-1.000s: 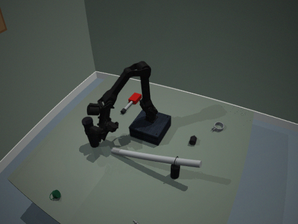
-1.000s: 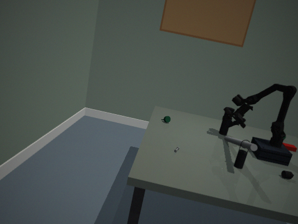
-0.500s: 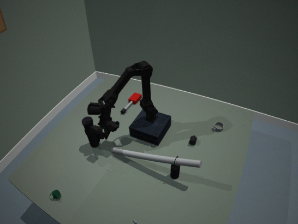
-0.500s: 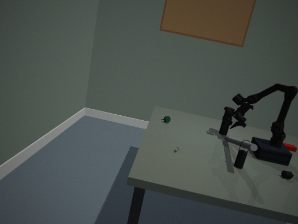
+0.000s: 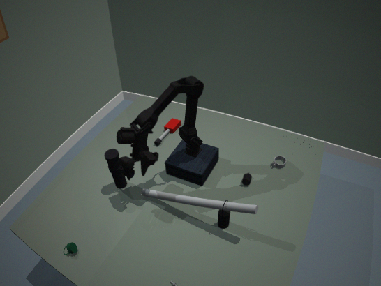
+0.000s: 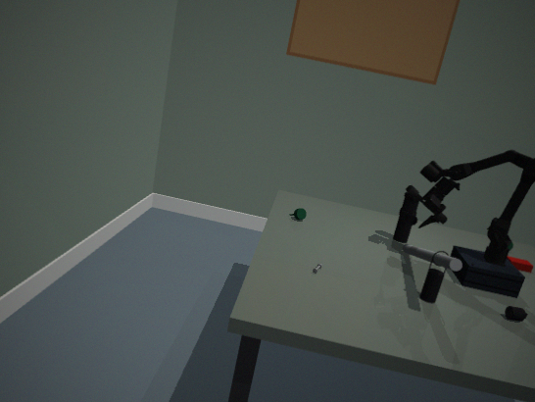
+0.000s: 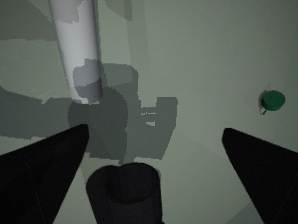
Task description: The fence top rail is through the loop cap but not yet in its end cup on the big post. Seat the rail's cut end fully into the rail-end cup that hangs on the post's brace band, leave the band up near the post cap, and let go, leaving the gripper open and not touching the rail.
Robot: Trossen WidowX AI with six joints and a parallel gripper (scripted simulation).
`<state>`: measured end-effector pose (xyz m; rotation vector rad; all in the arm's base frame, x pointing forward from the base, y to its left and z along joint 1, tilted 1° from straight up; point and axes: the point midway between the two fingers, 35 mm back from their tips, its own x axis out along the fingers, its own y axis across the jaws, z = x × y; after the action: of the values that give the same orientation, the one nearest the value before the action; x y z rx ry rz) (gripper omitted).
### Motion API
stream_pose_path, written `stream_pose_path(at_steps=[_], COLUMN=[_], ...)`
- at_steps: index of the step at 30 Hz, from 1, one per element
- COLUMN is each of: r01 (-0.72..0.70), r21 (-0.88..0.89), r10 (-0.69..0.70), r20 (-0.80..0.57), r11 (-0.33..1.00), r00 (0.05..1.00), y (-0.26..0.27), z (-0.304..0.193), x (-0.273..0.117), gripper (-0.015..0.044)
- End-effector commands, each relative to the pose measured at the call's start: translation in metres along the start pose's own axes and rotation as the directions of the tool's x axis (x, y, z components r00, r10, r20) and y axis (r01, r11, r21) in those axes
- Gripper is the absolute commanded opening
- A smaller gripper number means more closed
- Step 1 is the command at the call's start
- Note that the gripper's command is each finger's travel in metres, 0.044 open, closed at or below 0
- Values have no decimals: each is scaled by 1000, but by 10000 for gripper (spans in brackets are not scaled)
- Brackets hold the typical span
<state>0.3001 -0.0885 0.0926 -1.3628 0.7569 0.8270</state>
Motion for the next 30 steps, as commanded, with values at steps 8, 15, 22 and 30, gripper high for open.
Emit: stream_pose_path(at_steps=[8, 15, 22, 30], r01=[0, 11, 12, 12], r21=[675, 958, 995, 995], r10=[6, -2, -9, -9], r20=[-7, -11, -11, -11], r11=[738, 286, 98, 98], r00=[1000, 1000, 1000, 1000], y=[-17, -15, -13, -13], z=[65, 104, 117, 117], x=[-40, -74, -87, -87], gripper=[440, 440, 440, 440])
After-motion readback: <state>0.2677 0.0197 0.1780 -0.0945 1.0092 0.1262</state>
